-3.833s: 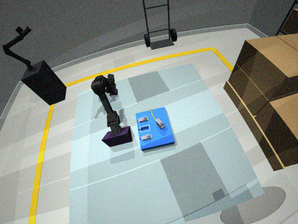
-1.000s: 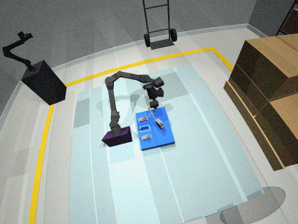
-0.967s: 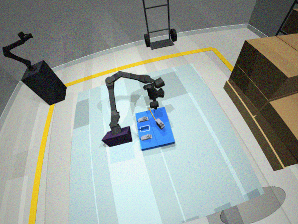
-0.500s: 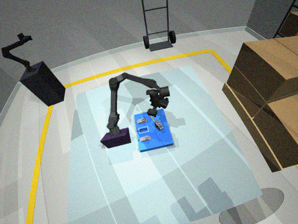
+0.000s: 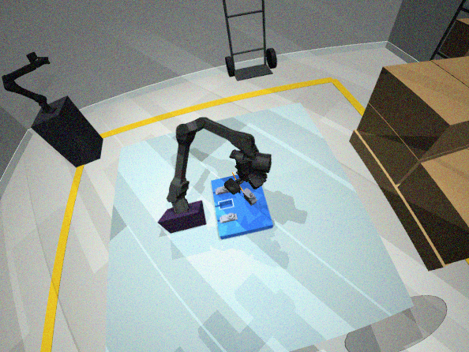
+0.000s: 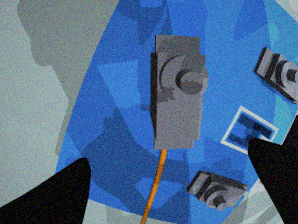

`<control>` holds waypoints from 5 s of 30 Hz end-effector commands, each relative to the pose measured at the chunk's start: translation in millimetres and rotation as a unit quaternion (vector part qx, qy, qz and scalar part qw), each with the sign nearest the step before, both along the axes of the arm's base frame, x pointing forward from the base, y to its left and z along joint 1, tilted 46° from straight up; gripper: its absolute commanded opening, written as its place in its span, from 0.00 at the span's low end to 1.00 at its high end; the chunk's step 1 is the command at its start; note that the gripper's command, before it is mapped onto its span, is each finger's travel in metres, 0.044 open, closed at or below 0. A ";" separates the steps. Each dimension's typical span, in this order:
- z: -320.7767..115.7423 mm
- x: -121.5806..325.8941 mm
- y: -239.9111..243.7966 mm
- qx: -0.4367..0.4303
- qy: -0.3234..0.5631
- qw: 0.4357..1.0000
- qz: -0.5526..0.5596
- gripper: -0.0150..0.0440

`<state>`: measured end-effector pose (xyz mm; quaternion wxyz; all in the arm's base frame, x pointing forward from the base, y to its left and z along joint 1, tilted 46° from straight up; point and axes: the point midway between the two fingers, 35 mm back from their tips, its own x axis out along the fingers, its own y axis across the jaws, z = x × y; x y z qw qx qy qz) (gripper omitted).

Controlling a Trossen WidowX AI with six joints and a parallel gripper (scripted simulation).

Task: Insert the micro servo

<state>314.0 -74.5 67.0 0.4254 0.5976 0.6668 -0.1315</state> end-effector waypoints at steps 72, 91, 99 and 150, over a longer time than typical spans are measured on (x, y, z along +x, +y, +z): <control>-13.2 -19.1 1.6 0.019 0.031 0.999 -0.034 0.25; -19.9 -20.1 -5.1 0.002 -0.118 0.986 0.118 0.25; -19.9 -20.1 -5.1 -0.009 -0.211 0.954 0.214 0.25; -20.9 -128.7 9.9 -0.024 -0.346 0.868 0.356 0.25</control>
